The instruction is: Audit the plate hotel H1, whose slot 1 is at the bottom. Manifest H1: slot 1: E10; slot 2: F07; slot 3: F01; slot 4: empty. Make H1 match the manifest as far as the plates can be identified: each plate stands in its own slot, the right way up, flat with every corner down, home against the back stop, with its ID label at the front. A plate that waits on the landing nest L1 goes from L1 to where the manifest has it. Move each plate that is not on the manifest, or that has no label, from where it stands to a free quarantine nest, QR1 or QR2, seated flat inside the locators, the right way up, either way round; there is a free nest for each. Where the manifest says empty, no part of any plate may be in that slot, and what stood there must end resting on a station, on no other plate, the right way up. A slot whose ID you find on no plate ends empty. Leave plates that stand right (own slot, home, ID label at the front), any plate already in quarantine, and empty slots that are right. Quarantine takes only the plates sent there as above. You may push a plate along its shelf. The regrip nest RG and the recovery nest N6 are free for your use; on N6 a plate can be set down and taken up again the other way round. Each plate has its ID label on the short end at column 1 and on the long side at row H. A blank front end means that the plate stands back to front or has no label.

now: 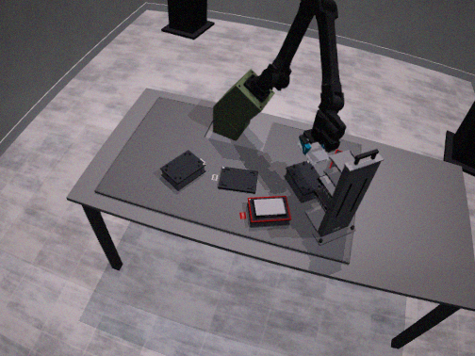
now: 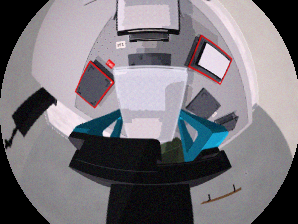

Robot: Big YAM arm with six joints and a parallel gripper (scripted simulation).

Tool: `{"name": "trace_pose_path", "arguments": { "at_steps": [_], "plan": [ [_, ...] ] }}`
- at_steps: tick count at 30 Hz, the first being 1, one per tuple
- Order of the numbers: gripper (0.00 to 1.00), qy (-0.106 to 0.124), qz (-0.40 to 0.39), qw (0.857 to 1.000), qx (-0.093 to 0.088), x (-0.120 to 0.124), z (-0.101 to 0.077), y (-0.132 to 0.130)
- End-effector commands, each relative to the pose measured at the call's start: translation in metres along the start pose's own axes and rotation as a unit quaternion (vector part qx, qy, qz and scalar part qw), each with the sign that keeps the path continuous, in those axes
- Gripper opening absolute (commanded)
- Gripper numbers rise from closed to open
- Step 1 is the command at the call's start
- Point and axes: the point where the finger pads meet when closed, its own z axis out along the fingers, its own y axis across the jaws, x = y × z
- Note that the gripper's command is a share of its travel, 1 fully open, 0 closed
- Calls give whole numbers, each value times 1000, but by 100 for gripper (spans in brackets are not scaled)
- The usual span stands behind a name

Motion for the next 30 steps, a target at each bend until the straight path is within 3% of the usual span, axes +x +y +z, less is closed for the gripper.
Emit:
{"name": "trace_pose_path", "arguments": {
  "at_steps": [1,7,8,9,11,13,30],
  "plan": [
    [86,-37,-18,999,0,-26,-34,7],
    [86,-35,-25,999,-3,-25,-42,13],
    [86,-35,-9,999,0,-23,-42,3],
    [86,-18,15,1000,1,-10,-31,-6],
    [86,-18,15,1000,1,-10,-31,-6],
    [86,-2,41,999,2,0,-21,-17],
    [86,-9,163,987,1,2,-23,-66]
  ]
}}
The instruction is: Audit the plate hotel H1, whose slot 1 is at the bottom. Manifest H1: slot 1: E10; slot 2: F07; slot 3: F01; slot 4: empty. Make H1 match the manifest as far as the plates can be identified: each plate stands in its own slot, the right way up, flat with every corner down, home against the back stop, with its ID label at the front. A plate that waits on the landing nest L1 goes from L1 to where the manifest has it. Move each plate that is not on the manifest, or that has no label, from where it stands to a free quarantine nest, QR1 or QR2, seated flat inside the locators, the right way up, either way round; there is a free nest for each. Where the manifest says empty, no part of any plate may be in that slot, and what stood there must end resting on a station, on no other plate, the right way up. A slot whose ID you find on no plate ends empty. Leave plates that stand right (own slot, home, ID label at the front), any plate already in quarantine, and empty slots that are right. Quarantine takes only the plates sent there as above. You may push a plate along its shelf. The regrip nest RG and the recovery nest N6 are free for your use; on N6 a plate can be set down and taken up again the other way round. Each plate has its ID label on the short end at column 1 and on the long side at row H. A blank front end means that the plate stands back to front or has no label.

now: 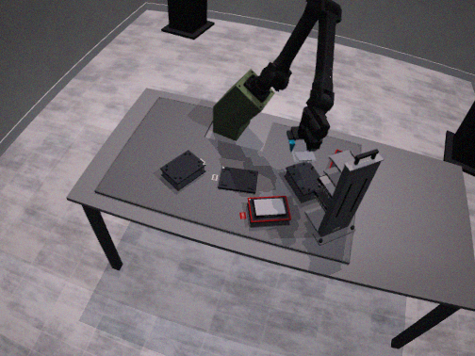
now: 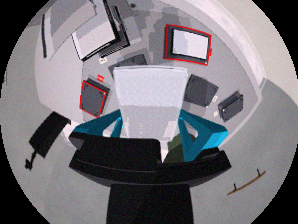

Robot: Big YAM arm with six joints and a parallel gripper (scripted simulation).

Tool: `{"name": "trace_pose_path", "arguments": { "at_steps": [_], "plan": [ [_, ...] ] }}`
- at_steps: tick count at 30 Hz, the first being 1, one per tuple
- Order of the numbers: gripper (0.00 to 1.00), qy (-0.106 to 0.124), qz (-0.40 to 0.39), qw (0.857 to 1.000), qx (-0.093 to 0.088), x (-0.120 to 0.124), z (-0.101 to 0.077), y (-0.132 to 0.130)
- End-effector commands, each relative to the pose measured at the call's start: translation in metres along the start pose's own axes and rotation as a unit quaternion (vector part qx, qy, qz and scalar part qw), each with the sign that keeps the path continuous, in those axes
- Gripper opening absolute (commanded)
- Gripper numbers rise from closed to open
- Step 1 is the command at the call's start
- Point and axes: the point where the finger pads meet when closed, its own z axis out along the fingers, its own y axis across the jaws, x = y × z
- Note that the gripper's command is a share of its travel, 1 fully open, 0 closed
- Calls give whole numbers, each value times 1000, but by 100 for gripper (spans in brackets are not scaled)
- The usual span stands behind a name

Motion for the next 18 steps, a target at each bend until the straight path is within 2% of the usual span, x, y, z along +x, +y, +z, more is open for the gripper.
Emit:
{"name": "trace_pose_path", "arguments": {
  "at_steps": [1,6,11,12,13,16,18],
  "plan": [
    [86,-1,37,999,1,-3,-1,-11],
    [86,-6,77,997,0,-9,-3,-25],
    [86,-10,102,995,-5,-10,-6,-13],
    [86,-13,115,993,-3,-11,-8,-17],
    [86,-5,136,991,0,-5,-2,-29],
    [86,-8,142,990,0,-10,-4,-31],
    [86,-3,161,987,1,-4,-1,-40]
  ]
}}
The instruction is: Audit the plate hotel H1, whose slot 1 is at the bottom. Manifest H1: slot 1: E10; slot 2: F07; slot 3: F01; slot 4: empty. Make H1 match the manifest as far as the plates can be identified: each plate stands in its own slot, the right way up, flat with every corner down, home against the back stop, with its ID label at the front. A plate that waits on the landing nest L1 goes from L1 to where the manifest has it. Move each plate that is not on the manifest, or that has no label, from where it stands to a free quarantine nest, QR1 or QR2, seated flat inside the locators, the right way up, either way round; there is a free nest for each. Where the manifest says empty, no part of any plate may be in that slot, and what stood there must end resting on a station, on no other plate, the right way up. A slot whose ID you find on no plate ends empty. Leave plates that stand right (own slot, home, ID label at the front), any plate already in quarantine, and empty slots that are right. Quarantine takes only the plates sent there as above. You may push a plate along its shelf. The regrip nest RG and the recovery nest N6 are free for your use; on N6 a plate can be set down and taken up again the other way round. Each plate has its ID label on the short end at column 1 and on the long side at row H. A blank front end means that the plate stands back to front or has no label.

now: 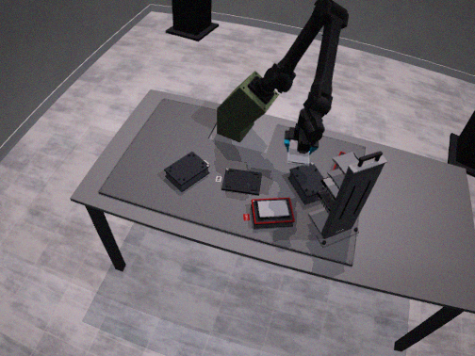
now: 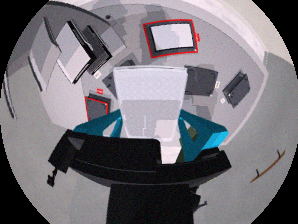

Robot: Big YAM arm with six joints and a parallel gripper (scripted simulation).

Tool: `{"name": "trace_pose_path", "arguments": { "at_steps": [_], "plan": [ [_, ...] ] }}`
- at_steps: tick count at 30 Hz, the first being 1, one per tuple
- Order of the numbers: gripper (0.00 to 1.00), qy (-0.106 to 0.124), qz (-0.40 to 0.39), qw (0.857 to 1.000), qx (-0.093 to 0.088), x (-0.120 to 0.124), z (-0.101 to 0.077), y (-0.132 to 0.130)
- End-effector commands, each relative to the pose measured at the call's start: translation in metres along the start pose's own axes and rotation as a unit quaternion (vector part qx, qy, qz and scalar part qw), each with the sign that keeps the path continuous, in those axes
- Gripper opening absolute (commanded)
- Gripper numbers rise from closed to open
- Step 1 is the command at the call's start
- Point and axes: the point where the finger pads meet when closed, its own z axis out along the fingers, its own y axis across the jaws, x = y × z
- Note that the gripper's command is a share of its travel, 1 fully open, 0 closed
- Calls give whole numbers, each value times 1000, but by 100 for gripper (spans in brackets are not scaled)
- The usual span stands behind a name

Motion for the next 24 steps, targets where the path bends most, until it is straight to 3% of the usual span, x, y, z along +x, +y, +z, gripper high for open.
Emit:
{"name": "trace_pose_path", "arguments": {
  "at_steps": [1,21,24],
  "plan": [
    [86,-4,47,999,2,-6,0,-15],
    [86,-9,194,981,1,-17,-1,-74],
    [86,-7,213,977,0,-18,0,-72]
  ]
}}
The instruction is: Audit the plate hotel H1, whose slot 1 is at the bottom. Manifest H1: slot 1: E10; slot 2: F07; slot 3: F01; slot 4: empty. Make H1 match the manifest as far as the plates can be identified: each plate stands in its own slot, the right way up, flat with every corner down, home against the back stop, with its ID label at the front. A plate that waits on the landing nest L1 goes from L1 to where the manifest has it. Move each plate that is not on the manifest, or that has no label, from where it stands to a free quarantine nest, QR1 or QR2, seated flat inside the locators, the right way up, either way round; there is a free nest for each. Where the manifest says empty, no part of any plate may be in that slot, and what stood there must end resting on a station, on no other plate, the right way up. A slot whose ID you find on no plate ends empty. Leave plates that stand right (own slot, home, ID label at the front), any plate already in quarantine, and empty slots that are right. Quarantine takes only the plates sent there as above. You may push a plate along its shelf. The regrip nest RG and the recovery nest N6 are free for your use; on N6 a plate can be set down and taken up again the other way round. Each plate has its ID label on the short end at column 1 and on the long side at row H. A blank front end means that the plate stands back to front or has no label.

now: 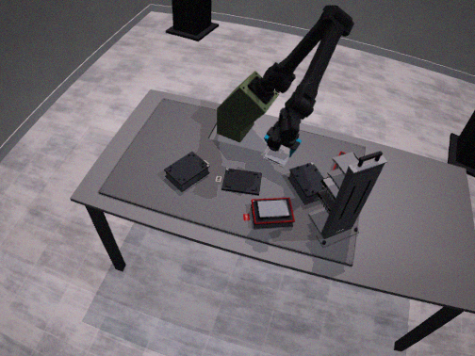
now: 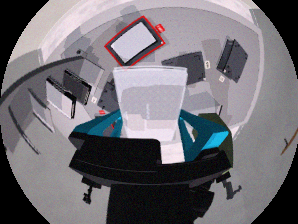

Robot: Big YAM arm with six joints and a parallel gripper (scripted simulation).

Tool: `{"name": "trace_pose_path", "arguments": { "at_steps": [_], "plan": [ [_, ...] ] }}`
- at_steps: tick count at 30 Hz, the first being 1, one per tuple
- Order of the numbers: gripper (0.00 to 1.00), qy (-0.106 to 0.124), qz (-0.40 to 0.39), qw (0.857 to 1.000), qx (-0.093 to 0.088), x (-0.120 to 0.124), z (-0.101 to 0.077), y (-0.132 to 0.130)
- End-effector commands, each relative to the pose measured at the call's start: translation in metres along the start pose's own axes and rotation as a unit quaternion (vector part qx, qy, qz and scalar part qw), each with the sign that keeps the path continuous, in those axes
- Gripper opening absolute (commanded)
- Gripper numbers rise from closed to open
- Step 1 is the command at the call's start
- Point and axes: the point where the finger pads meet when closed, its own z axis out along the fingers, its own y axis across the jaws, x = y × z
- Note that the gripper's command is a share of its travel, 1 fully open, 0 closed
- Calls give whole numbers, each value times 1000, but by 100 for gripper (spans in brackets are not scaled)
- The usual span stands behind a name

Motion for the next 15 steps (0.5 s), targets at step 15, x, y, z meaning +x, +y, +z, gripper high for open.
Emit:
{"name": "trace_pose_path", "arguments": {
  "at_steps": [15],
  "plan": [
    [86,-8,140,990,-5,-15,-1,-28]
  ]
}}
